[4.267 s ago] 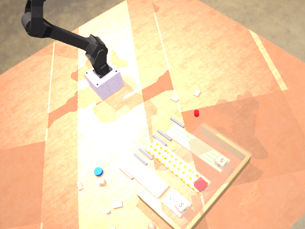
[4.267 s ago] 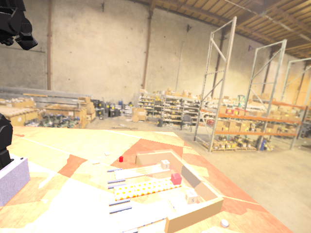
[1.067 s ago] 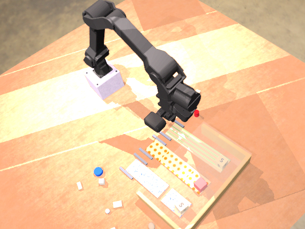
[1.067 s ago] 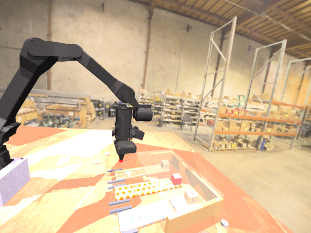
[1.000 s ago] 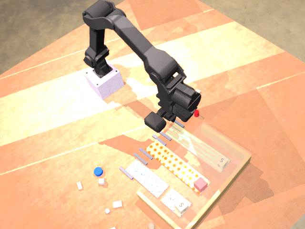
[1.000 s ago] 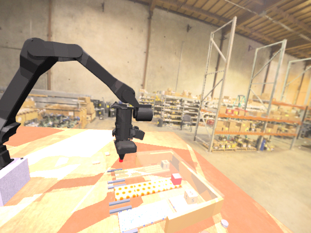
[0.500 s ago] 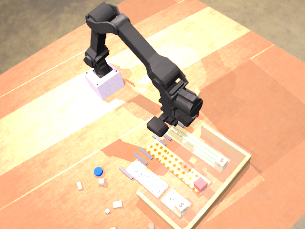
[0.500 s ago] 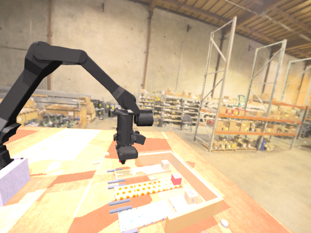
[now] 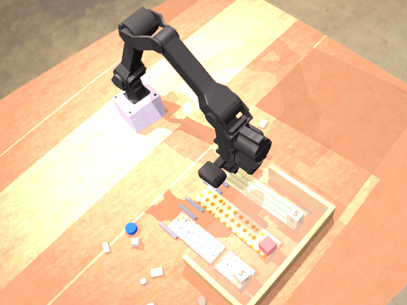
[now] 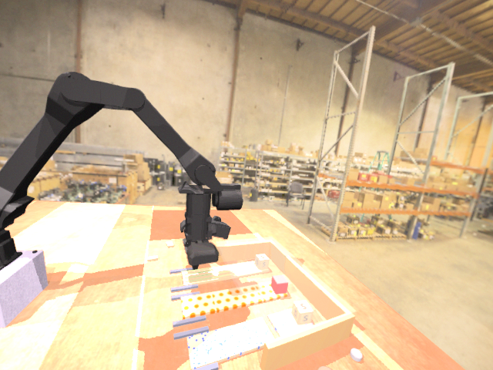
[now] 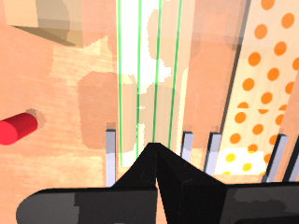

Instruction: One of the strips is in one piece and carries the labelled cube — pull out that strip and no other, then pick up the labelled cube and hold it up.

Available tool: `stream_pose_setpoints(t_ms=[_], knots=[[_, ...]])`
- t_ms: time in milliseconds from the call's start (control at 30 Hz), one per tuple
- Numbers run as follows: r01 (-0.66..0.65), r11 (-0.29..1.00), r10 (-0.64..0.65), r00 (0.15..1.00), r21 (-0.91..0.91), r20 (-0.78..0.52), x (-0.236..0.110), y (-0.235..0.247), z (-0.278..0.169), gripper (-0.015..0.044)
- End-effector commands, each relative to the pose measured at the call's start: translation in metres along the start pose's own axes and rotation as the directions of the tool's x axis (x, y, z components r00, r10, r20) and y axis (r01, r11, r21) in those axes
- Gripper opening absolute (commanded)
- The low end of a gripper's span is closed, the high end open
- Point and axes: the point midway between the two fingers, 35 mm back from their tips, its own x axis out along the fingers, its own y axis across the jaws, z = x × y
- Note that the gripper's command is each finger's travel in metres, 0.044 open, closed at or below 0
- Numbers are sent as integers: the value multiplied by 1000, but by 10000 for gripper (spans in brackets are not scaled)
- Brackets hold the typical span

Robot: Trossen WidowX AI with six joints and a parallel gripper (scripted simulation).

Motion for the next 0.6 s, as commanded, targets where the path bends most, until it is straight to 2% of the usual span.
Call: stream_pose_setpoints(t_ms=[0,567], knots=[[-4,1000,4,1000,1,-10,10,1,-3,0],[-4,1000,4,1000,1,-10,22,0,-3,0]])
